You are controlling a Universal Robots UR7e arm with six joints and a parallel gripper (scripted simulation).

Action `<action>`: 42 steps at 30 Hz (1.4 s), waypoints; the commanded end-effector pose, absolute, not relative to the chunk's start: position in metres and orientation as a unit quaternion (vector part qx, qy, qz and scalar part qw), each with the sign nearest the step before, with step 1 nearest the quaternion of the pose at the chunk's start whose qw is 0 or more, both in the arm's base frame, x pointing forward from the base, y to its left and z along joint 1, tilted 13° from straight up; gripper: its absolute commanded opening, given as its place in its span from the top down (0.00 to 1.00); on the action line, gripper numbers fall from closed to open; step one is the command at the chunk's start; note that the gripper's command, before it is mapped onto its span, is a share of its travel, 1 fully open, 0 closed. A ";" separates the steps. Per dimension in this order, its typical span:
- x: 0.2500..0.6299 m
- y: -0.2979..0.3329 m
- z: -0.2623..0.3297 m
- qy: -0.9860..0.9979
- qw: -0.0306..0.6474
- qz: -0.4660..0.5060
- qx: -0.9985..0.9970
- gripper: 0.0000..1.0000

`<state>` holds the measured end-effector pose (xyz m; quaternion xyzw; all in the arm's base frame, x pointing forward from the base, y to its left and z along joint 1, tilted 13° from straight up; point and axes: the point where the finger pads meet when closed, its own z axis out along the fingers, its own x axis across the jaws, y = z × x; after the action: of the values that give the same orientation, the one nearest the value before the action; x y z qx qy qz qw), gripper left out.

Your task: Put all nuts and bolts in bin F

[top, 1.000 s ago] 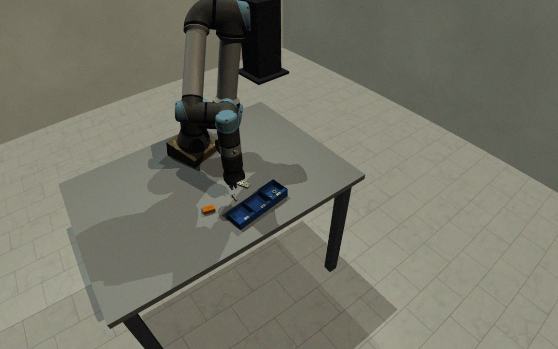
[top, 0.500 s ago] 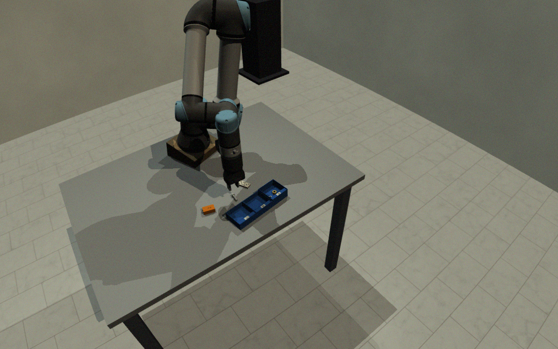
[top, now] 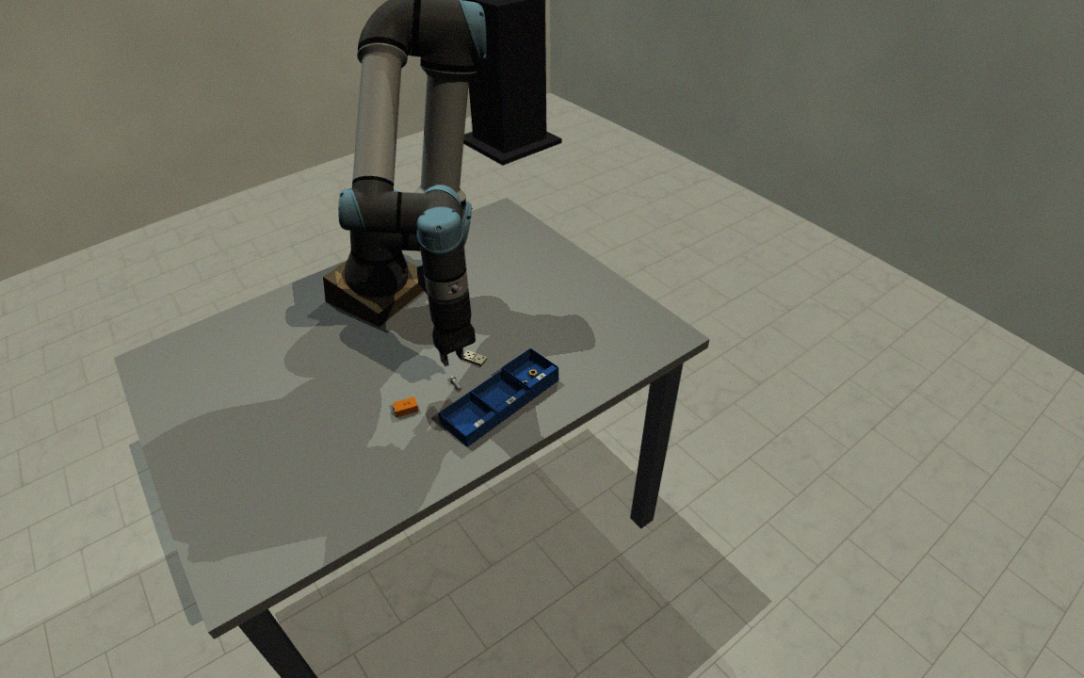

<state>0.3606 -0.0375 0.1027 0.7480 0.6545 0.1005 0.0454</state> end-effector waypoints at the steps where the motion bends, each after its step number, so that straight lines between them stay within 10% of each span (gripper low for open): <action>1: 0.361 -0.038 0.103 0.655 0.046 0.101 0.748 0.38; 42: 0.375 -0.034 0.044 0.655 0.046 0.101 0.748 0.38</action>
<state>0.3723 -0.0335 0.0453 0.7480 0.6546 0.1002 0.0438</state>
